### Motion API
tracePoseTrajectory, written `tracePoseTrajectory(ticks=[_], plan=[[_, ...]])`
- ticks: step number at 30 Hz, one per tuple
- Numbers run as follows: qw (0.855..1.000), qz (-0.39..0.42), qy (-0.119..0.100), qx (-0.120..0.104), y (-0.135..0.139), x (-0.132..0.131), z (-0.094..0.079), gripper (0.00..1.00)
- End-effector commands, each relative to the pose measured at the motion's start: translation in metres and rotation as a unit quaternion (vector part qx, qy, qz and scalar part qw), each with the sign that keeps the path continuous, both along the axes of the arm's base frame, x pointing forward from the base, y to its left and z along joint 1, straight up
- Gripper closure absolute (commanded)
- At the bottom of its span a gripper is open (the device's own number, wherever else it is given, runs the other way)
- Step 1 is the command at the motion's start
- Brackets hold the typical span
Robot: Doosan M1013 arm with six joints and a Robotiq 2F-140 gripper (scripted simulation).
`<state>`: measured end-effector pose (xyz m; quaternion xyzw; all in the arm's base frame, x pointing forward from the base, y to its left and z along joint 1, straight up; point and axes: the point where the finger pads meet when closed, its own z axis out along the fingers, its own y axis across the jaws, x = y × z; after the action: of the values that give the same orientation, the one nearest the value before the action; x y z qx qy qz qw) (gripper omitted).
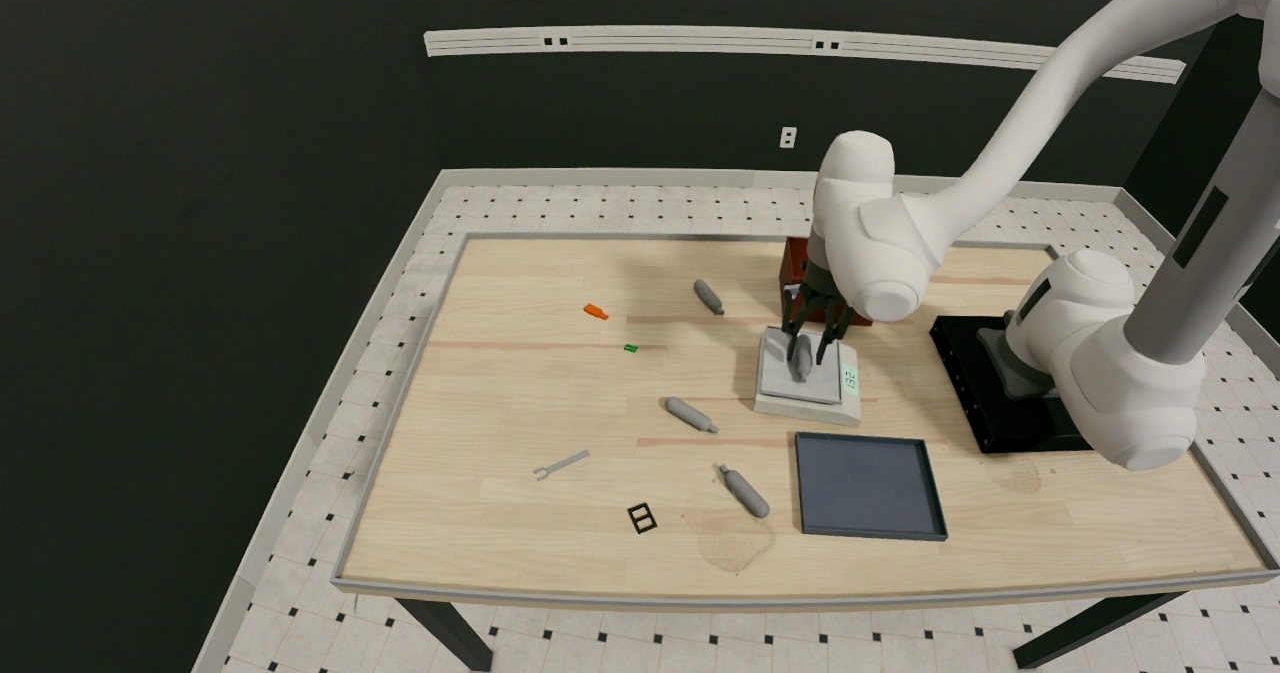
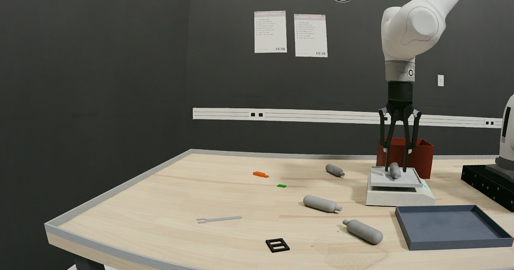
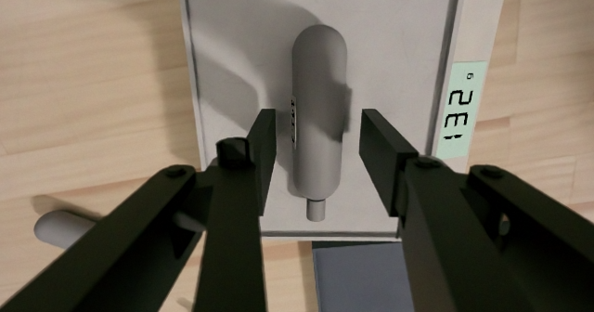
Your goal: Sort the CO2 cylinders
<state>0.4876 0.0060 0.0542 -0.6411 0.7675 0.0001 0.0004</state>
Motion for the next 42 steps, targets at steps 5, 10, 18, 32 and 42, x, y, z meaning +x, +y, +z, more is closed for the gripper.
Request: tracePoseTrajectory(ticks=[5,10,18,32,42], plan=[[1.000,0.000,-0.001,0.000,0.000,0.001,-0.009,0.61],[1.000,0.000,-0.001,0.000,0.000,0.001,-0.009,0.61],[1.000,0.000,-0.001,0.000,0.000,0.001,-0.009,0.61],[1.000,0.000,-0.001,0.000,0.000,0.001,-0.006,0.90],[1.000,0.000,-0.001,0.000,0.000,0.001,0.042,0.90]])
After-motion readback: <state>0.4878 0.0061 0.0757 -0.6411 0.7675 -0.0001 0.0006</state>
